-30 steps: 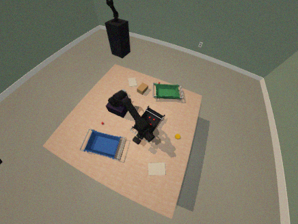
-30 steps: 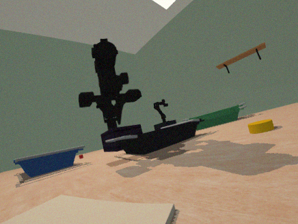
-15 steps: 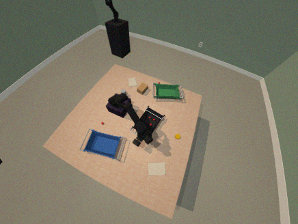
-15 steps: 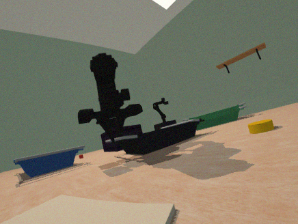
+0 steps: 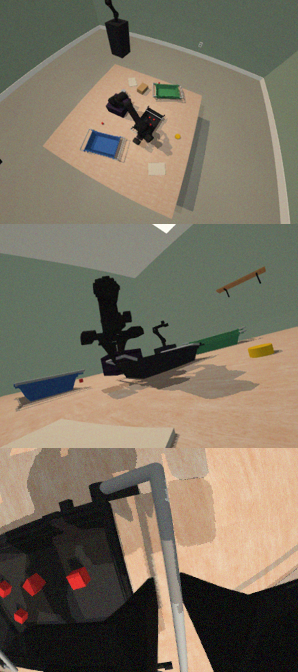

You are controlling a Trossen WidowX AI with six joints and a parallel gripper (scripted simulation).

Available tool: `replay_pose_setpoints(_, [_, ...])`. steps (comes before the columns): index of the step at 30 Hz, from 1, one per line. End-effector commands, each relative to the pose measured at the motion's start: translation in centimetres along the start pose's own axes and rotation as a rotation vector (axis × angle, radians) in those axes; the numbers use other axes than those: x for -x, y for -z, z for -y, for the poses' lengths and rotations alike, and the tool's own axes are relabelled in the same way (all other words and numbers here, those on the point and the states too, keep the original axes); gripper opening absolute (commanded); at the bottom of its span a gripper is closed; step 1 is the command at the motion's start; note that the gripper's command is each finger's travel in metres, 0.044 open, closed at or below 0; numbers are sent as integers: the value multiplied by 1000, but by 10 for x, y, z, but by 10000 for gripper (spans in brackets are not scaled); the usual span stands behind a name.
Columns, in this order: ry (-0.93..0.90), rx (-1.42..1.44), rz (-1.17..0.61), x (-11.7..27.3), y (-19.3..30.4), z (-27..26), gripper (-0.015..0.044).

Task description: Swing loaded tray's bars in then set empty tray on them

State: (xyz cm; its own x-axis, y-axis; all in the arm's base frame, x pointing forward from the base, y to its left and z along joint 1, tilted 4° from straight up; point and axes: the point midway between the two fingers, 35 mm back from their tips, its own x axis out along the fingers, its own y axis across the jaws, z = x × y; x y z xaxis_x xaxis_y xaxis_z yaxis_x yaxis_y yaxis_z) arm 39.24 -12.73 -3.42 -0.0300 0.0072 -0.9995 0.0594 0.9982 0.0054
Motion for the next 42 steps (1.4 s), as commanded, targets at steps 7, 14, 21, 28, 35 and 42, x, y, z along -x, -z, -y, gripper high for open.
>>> replay_pose_setpoints(7, [-8,10,4,12,-2,-31,81])
replay_pose_setpoints(14, [-10,10,4,7,-1,-52,81])
replay_pose_setpoints(21, [-11,10,4,-7,-1,-68,81])
replay_pose_setpoints(28, [-10,10,4,34,-3,-62,81])
replay_pose_setpoints(35, [-16,8,3,30,-3,-64,81])
replay_pose_setpoints(42, [-16,8,3,30,-3,-64,81])
